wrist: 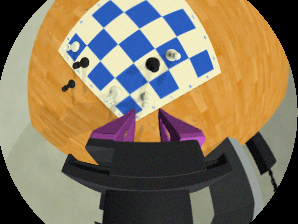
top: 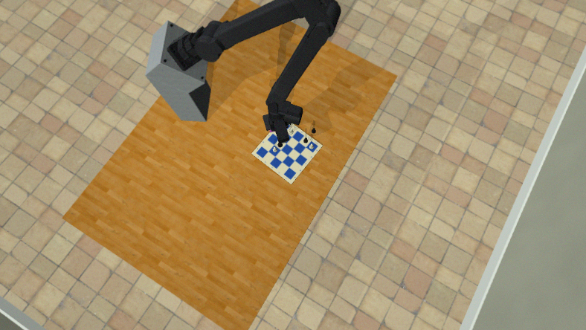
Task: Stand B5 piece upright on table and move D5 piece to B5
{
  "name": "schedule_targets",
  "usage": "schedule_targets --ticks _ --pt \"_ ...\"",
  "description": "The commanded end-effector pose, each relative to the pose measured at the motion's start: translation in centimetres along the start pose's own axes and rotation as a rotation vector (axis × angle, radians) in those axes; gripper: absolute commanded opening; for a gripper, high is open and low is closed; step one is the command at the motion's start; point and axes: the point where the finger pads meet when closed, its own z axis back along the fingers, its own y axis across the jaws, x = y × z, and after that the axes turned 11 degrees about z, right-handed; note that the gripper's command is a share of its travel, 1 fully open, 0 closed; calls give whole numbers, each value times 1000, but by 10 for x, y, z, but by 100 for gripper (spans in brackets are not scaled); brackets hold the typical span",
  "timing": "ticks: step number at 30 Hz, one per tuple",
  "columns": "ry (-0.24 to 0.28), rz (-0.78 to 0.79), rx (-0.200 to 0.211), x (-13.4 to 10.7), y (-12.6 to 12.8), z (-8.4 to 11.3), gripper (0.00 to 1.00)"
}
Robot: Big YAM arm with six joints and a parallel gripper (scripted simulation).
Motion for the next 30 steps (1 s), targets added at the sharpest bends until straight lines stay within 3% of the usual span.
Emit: schedule_targets --ticks 1,30 --pt "-11 -10 8 3 3 -3 33" --pt "-11 -7 12 3 5 -4 33"
